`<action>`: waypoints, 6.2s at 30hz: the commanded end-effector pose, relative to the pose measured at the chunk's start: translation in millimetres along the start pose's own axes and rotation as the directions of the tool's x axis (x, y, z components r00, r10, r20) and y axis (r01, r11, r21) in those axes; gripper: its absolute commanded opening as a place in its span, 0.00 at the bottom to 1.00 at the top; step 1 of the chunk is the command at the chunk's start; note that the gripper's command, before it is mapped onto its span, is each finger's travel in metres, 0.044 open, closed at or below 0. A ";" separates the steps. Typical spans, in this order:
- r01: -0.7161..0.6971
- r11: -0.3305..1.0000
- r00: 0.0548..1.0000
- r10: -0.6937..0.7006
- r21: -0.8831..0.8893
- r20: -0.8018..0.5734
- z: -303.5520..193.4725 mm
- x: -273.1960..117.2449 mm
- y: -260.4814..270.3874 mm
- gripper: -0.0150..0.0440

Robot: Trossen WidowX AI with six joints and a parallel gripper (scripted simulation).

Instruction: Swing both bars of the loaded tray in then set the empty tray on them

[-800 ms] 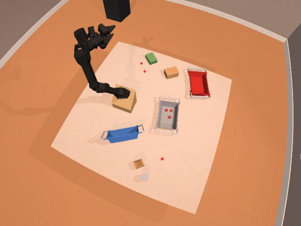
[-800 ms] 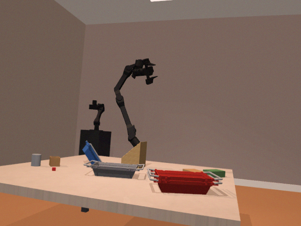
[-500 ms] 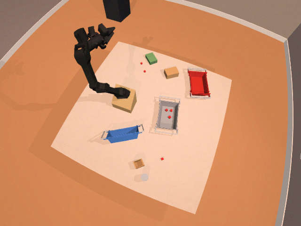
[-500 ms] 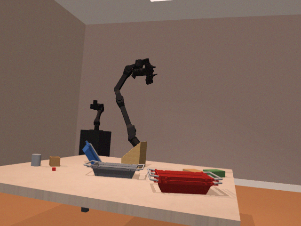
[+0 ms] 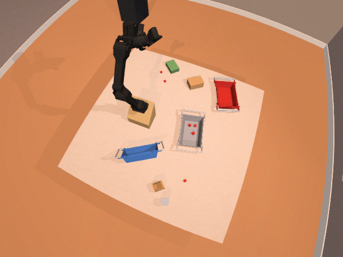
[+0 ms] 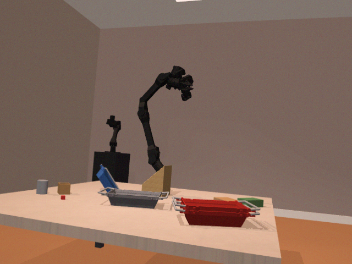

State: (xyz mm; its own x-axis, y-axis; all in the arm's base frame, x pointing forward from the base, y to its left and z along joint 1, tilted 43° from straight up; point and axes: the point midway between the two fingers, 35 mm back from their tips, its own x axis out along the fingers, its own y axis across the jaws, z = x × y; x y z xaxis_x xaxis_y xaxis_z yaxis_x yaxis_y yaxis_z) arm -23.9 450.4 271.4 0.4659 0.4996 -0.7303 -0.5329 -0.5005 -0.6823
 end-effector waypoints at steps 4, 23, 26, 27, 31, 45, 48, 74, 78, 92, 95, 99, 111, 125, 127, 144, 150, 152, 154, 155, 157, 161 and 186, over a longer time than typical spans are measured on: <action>-0.033 0.965 0.969 0.095 0.261 -0.227 -63.7 102.0 -2.2 0.39; 0.302 0.571 0.617 0.494 0.764 -0.613 -320.2 274.8 88.2 0.39; 0.396 0.489 0.535 0.565 0.777 -0.628 -362.0 284.7 117.5 0.39; 0.429 0.462 0.507 0.589 0.776 -0.630 -375.5 286.8 128.2 0.39; 0.560 0.360 0.387 0.682 0.746 -0.620 -426.9 289.4 175.6 0.39; 0.665 0.287 0.286 0.755 0.690 -0.590 -472.3 289.2 229.3 0.39; 0.665 0.288 0.286 0.755 0.689 -0.591 -482.1 294.0 241.3 0.39; 0.666 0.290 0.283 0.755 0.688 -0.592 -501.1 270.9 230.0 0.39; 0.666 0.291 0.282 0.755 0.687 -0.592 -506.8 264.7 226.8 0.39; 0.666 0.293 0.280 0.754 0.686 -0.594 -541.1 246.4 229.5 0.39; 0.666 0.292 0.281 0.754 0.687 -0.593 -530.8 244.5 218.1 0.39; 0.666 0.291 0.282 0.755 0.687 -0.593 -513.4 239.9 200.3 0.39; 0.662 0.297 0.279 0.755 0.688 -0.594 -517.2 241.4 205.8 0.39; 0.662 0.297 0.279 0.755 0.688 -0.594 -517.2 241.4 205.8 0.39; 0.662 0.297 0.279 0.755 0.688 -0.594 -517.2 241.4 205.8 0.39; 0.672 0.282 0.281 0.758 0.685 -0.588 -452.9 215.4 116.2 0.39; 0.948 -0.178 0.303 0.761 0.265 -0.573 -507.0 197.2 108.9 0.39; 0.939 -0.338 0.309 0.761 0.058 -0.571 -527.4 188.3 107.5 0.39; 0.867 -0.473 0.313 0.760 -0.155 -0.570 -547.6 178.3 106.9 0.39; 0.808 -0.529 0.314 0.759 -0.259 -0.571 -557.7 172.9 106.9 0.39; 0.696 -0.593 0.314 0.758 -0.404 -0.572 -572.3 164.3 107.3 0.39; 0.491 -0.647 0.313 0.756 -0.584 -0.575 -592.9 151.1 108.6 0.39; -0.671 -0.301 0.272 0.751 -0.678 -0.602 -680.4 73.5 126.3 0.39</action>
State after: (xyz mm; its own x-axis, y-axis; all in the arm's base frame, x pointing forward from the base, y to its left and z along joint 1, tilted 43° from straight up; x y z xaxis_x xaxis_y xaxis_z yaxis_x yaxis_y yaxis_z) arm 424.8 -40.0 101.7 0.1521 -0.6546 -0.7405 0.4959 -0.5975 0.6301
